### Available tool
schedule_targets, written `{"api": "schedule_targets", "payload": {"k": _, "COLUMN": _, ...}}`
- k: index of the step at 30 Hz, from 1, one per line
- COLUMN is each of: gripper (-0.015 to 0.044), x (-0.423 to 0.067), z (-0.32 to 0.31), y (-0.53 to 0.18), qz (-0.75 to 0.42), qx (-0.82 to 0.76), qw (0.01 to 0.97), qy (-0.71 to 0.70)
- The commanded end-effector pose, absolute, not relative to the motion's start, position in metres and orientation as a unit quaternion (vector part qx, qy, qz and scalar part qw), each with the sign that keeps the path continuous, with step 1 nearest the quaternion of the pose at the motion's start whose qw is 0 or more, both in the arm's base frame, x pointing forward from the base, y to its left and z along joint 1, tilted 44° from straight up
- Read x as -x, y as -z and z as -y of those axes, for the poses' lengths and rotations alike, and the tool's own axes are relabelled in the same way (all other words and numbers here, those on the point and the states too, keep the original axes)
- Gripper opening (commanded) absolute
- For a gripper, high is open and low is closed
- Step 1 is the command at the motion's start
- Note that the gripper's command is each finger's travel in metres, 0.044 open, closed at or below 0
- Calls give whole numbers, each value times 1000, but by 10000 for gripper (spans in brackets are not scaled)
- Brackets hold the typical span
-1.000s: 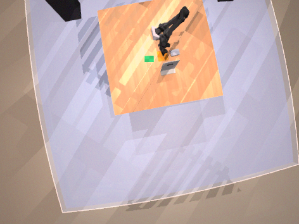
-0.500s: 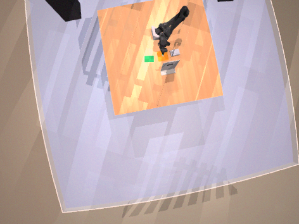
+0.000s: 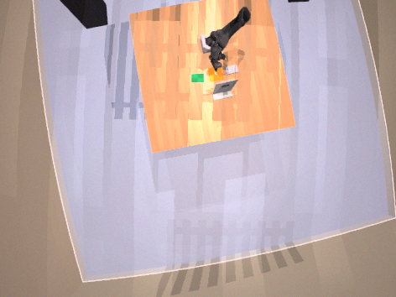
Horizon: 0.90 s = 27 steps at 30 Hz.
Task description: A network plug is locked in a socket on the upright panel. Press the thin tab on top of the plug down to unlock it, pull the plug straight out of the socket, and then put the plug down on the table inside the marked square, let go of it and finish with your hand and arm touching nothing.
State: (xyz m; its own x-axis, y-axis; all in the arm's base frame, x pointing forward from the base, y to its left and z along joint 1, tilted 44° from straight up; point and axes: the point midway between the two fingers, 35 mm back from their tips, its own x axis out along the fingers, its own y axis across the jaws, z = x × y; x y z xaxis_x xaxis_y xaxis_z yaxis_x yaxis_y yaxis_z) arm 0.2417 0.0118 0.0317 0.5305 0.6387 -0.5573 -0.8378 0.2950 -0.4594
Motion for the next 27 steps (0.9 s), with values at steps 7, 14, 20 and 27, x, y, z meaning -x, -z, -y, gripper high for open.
{"api": "schedule_targets", "payload": {"k": 7, "gripper": 156, "x": -244, "z": -2, "y": -40, "qz": -133, "qx": 372, "qw": 792, "qy": -465}}
{"api": "schedule_targets", "payload": {"k": 14, "gripper": 156, "x": -245, "z": 4, "y": -45, "qz": -135, "qx": 372, "qw": 792, "qy": -466}}
{"api": "schedule_targets", "payload": {"k": 20, "gripper": 156, "x": -245, "z": 9, "y": -49, "qz": -135, "qx": 372, "qw": 791, "qy": -466}}
{"api": "schedule_targets", "payload": {"k": 27, "gripper": 156, "x": -246, "z": 15, "y": -55, "qz": -136, "qx": 373, "qw": 791, "qy": -466}}
